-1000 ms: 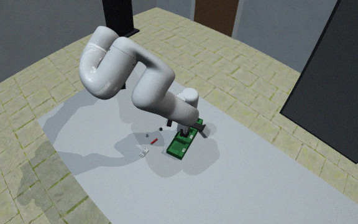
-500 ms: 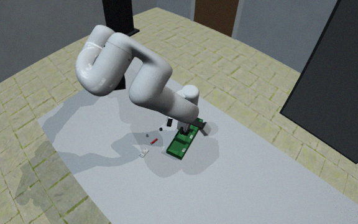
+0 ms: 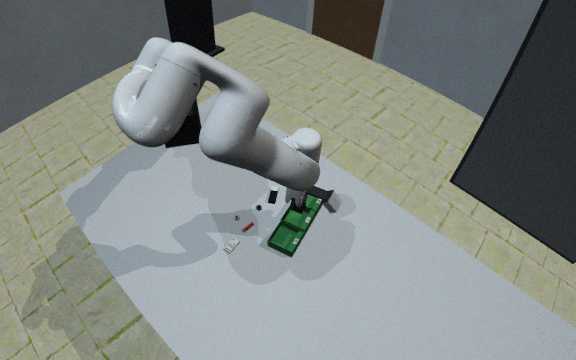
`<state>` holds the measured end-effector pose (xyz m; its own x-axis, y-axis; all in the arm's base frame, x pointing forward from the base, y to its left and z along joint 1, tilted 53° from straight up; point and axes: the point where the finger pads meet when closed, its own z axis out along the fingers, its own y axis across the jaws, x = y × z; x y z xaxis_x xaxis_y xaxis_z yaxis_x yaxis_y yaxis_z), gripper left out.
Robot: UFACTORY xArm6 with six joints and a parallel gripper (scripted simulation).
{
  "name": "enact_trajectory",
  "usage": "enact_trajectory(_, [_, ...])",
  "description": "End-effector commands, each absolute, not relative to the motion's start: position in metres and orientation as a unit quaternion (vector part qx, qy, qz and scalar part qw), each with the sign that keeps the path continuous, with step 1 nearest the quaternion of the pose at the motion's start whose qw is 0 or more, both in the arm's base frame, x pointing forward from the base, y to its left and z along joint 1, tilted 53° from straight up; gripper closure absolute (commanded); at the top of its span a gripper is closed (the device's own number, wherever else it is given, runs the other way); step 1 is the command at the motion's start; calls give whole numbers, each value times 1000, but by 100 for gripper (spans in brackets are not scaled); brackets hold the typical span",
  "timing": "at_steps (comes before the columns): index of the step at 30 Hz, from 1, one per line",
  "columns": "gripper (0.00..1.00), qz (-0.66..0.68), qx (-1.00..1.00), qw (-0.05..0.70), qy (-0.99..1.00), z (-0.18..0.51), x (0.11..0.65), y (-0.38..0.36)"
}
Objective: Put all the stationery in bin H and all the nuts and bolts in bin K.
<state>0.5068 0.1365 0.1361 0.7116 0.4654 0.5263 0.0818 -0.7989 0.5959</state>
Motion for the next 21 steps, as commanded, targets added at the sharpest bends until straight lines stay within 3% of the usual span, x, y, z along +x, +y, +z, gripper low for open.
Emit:
enact_trajectory(1, [93, 347, 883, 276, 155, 131, 505, 146])
enact_trajectory(21, [93, 347, 883, 276, 155, 86, 498, 204])
